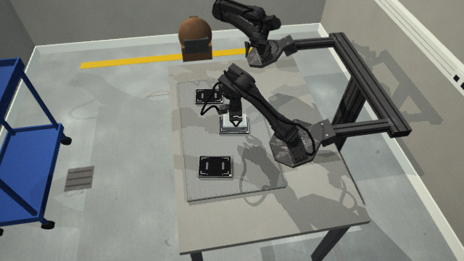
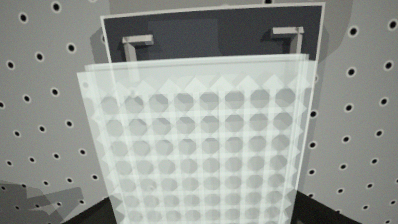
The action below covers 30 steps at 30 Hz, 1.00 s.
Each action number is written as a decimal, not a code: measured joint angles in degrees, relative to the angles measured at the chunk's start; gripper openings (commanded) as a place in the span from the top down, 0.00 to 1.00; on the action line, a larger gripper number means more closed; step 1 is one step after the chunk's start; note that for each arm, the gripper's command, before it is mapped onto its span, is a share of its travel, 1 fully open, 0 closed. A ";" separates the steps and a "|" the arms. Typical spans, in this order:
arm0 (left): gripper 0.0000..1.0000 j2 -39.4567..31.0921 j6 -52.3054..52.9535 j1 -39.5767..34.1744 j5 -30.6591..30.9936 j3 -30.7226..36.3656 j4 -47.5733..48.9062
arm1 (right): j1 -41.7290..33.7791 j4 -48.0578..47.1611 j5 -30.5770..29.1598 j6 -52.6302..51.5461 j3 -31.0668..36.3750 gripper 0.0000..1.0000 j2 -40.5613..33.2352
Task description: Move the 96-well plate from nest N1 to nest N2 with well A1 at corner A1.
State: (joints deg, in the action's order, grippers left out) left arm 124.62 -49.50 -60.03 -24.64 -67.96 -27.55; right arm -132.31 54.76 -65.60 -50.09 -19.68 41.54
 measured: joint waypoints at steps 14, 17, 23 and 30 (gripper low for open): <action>0.20 0.98 0.46 -0.09 -0.28 -1.40 2.32 | 0.00 0.00 0.00 0.00 0.00 0.00 0.00; 0.20 0.98 0.48 -0.09 -0.28 -1.40 2.36 | 0.00 0.00 0.00 0.00 0.00 0.00 0.00; 0.20 0.98 0.61 -0.09 -0.28 -1.38 2.78 | 0.00 0.00 0.00 0.00 0.00 0.00 0.00; 0.20 1.29 0.76 -0.09 -0.28 -0.55 4.07 | 0.00 0.00 0.00 0.00 0.00 0.00 0.00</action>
State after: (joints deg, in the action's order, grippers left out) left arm 125.91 -48.73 -60.12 -24.93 -68.51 -23.49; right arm -132.31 54.76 -65.60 -50.09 -19.68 41.54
